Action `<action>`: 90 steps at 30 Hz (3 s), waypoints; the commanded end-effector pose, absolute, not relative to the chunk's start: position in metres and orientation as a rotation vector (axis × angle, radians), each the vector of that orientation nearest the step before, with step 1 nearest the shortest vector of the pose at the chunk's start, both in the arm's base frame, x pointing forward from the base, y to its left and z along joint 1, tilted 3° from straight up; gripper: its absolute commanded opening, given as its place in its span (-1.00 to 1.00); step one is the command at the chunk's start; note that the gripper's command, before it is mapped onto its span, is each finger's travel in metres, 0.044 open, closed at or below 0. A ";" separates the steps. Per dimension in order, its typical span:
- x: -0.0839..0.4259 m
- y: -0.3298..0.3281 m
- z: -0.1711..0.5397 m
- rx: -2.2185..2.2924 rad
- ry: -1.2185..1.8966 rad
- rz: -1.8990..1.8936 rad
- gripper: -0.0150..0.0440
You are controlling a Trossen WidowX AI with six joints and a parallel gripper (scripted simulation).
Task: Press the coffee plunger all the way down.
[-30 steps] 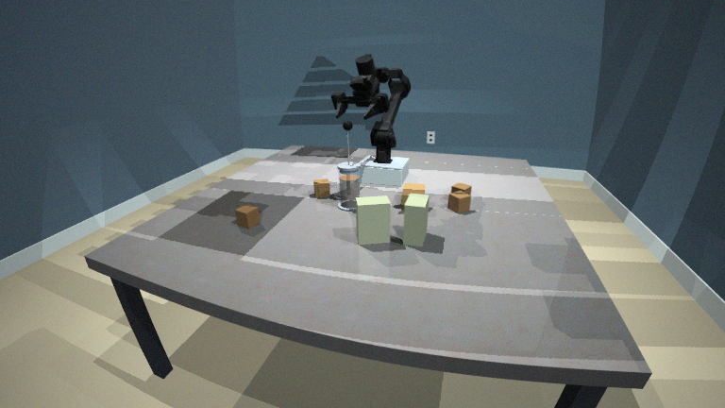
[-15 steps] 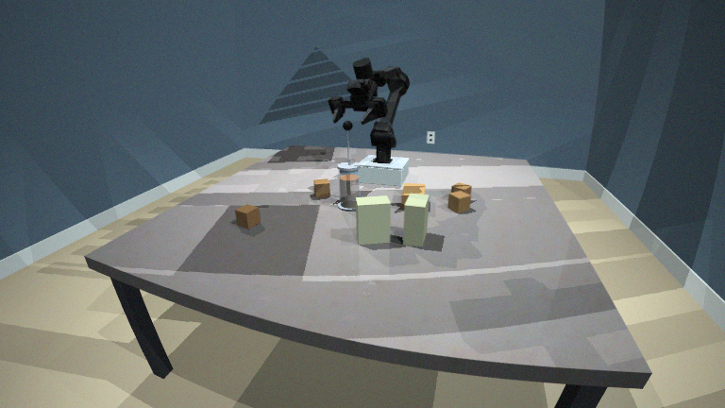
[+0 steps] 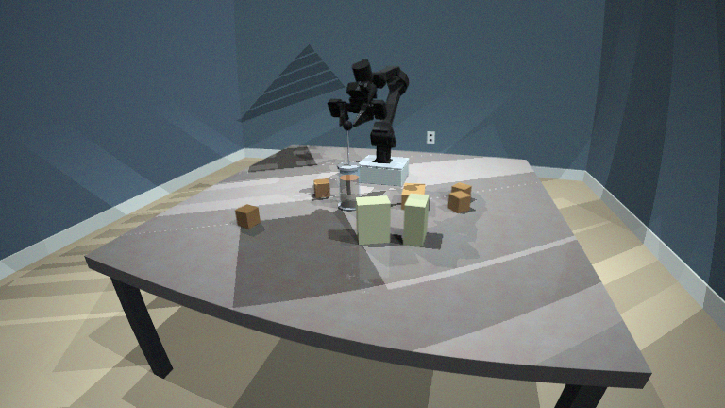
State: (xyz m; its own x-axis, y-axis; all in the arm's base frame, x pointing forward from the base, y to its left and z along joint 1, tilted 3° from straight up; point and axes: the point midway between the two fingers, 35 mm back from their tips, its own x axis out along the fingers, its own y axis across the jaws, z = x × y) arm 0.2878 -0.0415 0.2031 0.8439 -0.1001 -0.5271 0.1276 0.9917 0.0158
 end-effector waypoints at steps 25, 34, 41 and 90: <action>0.292 -0.042 0.181 0.053 0.552 -0.124 -0.09; 0.295 -0.042 0.166 0.053 0.552 -0.124 -0.09; 0.296 -0.042 0.155 0.053 0.552 -0.124 -0.09; 0.321 -0.044 0.101 0.053 0.550 -0.124 -0.09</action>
State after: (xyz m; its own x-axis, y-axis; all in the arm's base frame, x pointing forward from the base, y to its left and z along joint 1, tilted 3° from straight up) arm 0.3280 -0.0448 0.1323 0.8916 -0.1096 -0.4393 0.1277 0.9917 0.0117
